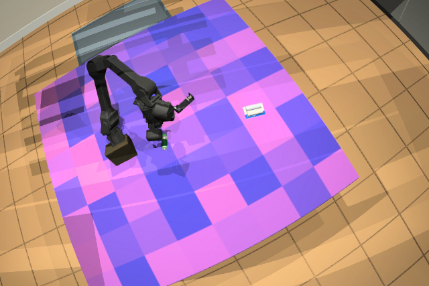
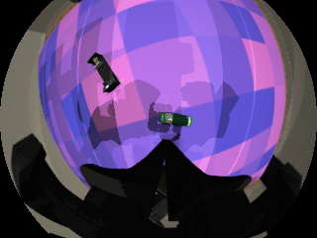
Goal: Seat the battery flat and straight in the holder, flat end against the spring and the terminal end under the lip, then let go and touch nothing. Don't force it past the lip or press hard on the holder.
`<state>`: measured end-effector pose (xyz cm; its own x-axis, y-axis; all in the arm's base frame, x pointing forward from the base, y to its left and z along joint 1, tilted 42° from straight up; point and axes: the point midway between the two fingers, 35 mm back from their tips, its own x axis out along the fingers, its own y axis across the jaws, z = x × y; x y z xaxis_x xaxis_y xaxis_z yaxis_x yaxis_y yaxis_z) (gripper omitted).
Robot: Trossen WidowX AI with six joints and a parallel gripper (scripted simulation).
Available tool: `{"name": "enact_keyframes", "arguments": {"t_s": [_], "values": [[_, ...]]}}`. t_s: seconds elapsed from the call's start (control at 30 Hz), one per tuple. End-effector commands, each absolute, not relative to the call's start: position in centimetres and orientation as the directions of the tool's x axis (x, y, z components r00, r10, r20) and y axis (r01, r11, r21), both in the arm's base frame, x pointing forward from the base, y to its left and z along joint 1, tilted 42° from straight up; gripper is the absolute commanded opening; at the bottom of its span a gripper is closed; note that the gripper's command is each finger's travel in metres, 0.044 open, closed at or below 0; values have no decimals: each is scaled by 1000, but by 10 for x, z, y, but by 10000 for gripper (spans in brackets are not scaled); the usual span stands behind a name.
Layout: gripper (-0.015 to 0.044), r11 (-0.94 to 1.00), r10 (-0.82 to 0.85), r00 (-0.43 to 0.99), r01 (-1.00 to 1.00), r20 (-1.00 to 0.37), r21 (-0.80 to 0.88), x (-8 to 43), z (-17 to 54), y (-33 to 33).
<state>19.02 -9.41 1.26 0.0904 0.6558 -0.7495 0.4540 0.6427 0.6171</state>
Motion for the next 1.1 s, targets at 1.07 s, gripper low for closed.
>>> {"name": "enact_keyframes", "arguments": {"t_s": [1.07], "values": [[235, 402, 658, 82, -878, -748, 257, 182, -45, -67]]}}
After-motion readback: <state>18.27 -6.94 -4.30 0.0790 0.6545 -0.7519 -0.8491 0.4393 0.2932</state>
